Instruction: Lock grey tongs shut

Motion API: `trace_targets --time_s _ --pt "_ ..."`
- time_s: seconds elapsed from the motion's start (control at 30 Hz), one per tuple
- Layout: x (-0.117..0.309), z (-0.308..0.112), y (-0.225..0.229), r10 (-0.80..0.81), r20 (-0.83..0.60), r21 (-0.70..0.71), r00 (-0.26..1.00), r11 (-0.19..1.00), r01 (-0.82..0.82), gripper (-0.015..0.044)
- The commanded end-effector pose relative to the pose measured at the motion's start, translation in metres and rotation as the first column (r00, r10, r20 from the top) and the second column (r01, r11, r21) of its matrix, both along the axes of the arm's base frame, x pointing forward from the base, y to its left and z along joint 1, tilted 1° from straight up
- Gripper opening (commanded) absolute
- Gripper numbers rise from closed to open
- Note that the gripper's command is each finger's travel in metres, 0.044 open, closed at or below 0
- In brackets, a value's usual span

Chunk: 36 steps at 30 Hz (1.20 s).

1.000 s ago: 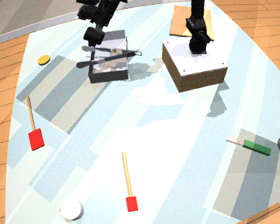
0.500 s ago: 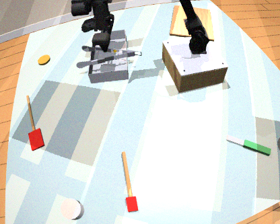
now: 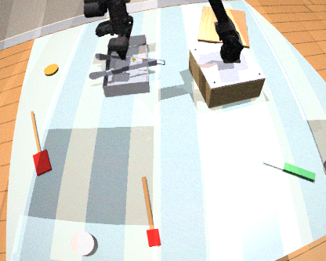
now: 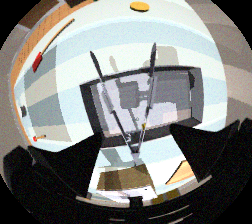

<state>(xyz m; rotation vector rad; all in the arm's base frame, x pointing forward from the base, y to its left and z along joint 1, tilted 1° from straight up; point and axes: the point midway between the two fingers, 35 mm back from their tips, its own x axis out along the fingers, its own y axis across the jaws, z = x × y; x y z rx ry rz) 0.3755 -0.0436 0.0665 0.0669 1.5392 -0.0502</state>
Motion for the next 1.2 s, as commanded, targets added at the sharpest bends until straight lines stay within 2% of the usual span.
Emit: trace_targets --time_s 0.0,1.17 --pt "0.0 -0.008 0.001 0.004 -0.005 0.006 1.0 1.0 -0.004 0.044" --pt "0.004 -0.066 0.002 0.004 -0.005 0.007 1.0 1.0 -0.004 0.044"
